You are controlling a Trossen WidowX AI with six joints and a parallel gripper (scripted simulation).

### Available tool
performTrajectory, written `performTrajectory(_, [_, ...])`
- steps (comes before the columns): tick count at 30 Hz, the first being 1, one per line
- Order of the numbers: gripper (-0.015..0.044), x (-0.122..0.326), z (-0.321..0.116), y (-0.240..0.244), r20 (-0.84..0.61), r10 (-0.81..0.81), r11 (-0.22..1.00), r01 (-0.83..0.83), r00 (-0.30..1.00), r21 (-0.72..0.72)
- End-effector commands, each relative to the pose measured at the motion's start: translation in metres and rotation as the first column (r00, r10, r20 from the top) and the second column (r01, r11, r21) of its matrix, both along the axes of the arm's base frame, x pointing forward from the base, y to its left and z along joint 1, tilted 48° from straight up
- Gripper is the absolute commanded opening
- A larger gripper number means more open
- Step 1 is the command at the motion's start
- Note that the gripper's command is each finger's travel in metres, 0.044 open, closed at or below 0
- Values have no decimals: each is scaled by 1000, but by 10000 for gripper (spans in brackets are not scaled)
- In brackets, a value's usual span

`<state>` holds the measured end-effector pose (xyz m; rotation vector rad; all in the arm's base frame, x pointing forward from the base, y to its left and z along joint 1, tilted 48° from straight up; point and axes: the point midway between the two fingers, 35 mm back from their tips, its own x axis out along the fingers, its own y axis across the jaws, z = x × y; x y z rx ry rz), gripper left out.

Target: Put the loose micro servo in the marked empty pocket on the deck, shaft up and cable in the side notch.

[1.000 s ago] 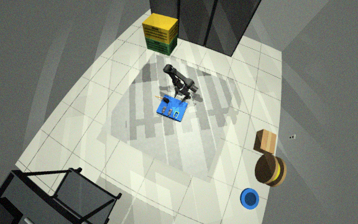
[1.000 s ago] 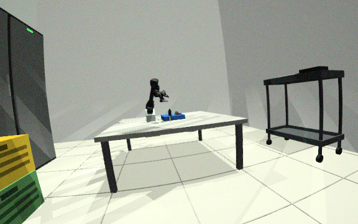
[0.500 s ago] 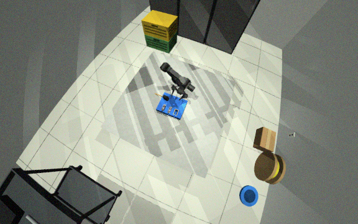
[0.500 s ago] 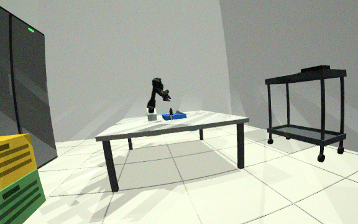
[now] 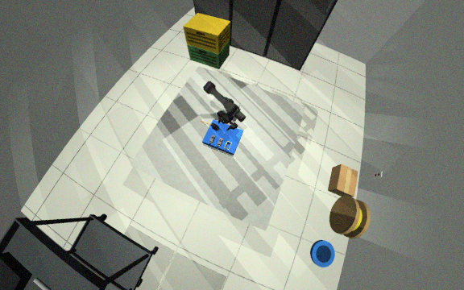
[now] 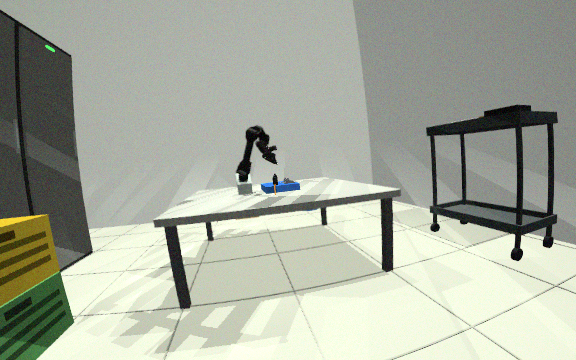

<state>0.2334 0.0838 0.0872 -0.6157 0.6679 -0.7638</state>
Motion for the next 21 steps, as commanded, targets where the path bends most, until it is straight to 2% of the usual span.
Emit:
performTrajectory(1, [440,2,6,-10,64,-100,991,93,993,94])
performTrajectory(11, [440,2,16,-37,180,-347,910,284,921,301])
performTrajectory(21, [440,-1,27,-62,254,-590,759,418,767,499])
